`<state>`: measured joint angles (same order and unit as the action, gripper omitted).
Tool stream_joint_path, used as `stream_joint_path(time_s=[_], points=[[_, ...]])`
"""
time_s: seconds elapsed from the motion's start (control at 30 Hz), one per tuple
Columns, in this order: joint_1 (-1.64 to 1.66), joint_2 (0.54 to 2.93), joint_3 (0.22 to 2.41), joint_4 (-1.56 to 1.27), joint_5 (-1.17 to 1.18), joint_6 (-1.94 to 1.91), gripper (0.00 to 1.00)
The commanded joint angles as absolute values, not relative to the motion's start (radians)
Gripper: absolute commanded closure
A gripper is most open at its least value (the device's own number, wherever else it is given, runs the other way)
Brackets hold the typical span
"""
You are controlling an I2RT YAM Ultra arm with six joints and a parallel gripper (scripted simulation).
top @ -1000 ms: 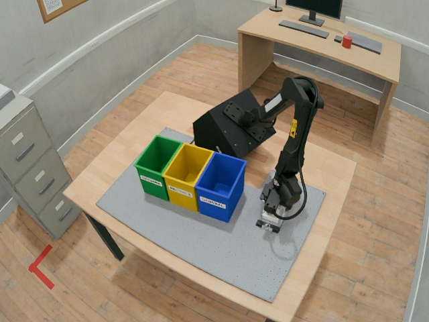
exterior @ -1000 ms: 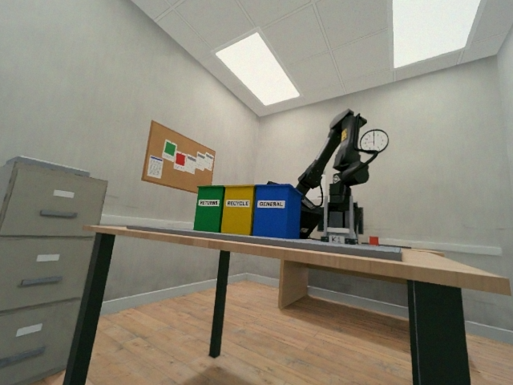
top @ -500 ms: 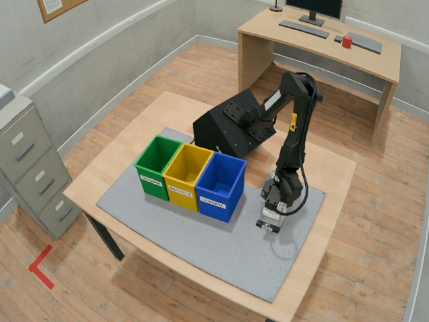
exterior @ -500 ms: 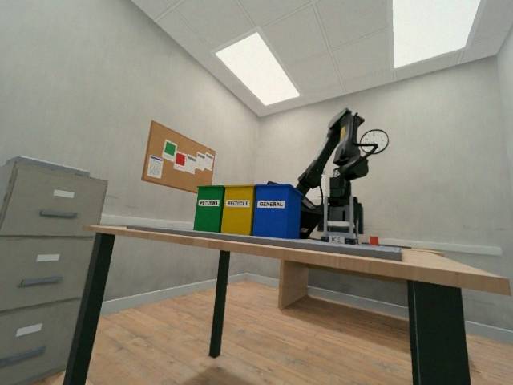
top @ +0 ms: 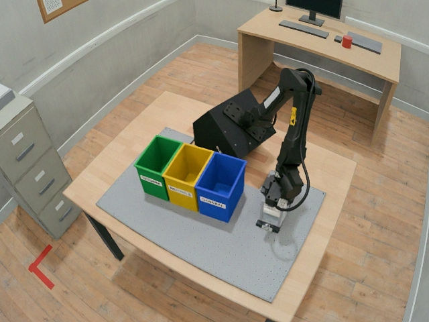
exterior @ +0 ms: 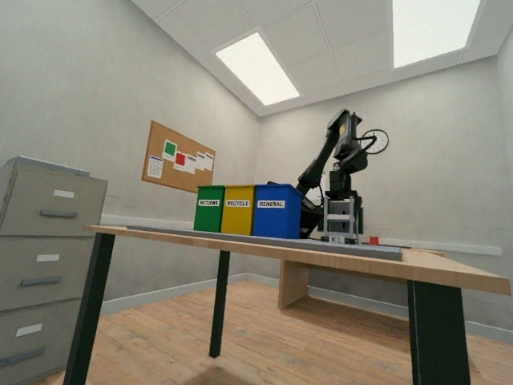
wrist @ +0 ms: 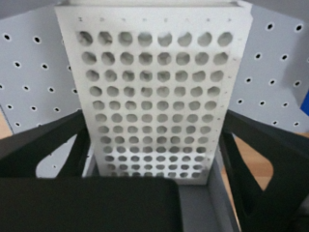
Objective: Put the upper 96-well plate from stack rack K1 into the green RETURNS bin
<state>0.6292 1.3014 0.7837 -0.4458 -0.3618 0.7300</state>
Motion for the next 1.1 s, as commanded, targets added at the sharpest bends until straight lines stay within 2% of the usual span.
stream_joint_path(time_s=[0.0,1.07], points=[[0.605,1.257,0.827,-0.496,-0.369,0.713,1.00],[0.522,1.135,0.903,-0.722,-0.415,0.639,1.00]])
